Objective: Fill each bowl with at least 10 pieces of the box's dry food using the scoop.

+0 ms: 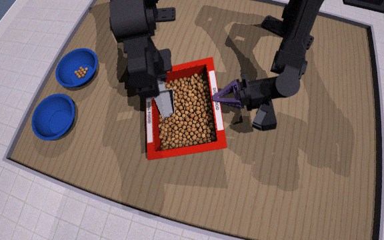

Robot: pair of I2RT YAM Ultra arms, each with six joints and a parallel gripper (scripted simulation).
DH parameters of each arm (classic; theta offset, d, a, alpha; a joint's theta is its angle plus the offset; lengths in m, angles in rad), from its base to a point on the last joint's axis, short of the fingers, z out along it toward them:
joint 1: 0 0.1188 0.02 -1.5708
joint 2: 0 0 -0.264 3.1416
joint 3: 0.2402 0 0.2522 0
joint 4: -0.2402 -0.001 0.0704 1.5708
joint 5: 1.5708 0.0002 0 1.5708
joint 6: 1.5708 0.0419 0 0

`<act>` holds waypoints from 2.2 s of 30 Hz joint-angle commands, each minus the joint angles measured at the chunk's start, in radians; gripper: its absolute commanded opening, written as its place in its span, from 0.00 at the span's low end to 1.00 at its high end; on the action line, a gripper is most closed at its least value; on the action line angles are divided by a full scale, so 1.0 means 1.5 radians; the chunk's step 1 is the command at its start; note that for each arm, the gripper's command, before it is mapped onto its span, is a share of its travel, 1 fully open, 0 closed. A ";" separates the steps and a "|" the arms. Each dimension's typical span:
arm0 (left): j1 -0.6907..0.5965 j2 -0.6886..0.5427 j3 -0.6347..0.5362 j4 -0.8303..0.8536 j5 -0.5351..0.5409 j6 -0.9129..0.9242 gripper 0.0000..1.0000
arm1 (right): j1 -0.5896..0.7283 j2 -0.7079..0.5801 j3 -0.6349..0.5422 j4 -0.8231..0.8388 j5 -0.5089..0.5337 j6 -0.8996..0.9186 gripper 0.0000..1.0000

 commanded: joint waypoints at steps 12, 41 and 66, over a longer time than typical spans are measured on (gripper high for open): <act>0.006 -0.026 0.024 0.022 0.013 0.009 0.00 | 0.002 -0.020 0.001 0.000 0.002 0.000 0.00; -0.022 -0.084 0.088 -0.203 -0.037 0.084 0.00 | -0.087 0.017 0.021 -0.024 -0.095 -0.083 0.00; -0.028 -0.102 0.116 -0.259 -0.055 0.103 0.00 | -0.106 0.005 0.024 -0.023 -0.117 -0.102 0.00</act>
